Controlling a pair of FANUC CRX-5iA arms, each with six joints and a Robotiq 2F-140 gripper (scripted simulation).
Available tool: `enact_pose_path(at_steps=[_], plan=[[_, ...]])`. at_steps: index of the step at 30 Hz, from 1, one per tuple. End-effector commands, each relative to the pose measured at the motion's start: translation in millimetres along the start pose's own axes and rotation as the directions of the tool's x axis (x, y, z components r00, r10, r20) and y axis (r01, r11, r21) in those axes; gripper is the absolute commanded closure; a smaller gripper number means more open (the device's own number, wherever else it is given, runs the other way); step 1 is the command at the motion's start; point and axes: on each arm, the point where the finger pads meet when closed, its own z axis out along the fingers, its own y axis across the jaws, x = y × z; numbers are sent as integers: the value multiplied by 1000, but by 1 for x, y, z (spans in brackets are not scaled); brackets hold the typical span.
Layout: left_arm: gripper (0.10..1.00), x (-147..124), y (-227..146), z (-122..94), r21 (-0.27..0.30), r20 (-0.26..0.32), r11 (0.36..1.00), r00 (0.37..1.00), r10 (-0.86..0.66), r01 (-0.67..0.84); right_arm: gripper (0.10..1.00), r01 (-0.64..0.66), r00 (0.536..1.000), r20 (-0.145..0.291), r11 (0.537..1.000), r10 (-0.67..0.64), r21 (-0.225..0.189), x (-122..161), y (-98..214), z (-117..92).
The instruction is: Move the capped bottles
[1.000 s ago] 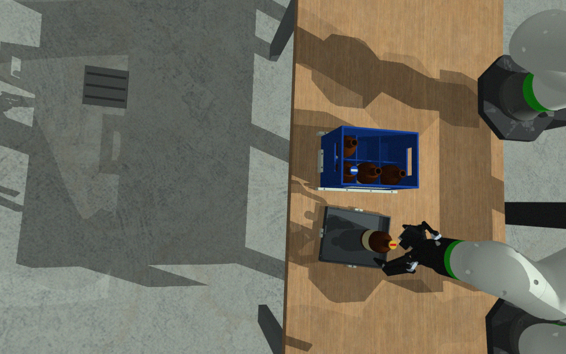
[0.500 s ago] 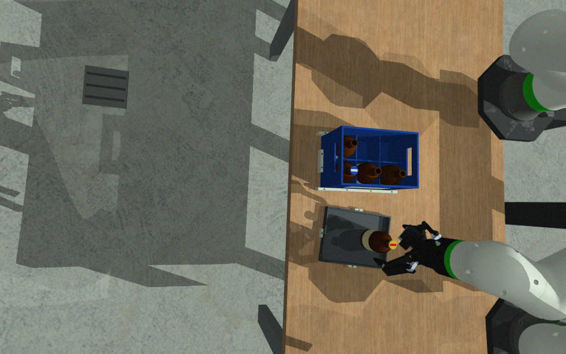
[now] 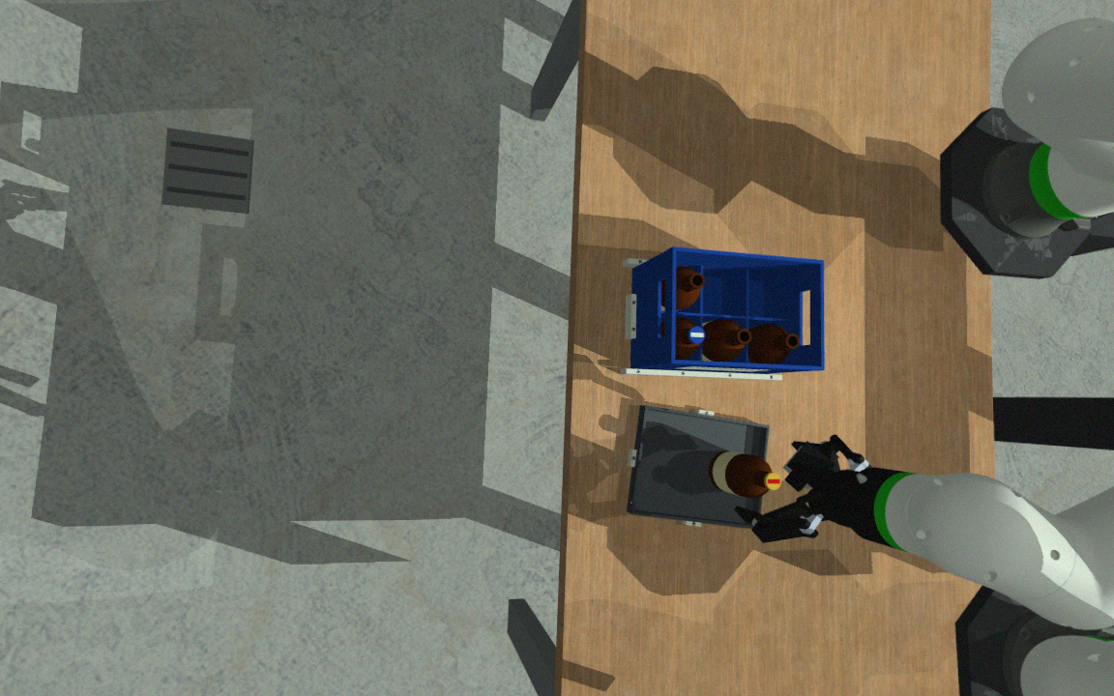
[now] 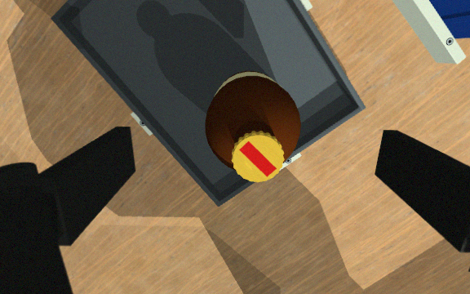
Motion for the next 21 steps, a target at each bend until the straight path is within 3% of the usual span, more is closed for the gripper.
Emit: enact_pose_path(at_steps=[1,11,20,21], plan=[[98,-1,0,0,0,1,1000,1000,0,0,98,0,1000,0,1000,0,2,0,-1,-1],[98,-1,0,0,0,1,1000,1000,0,0,98,0,1000,0,1000,0,2,0,-1,-21],[98,-1,0,0,0,1,1000,1000,0,0,98,0,1000,0,1000,0,2,0,-1,-51],[98,-1,0,0,0,1,1000,1000,0,0,98,0,1000,0,1000,0,2,0,-1,-46]])
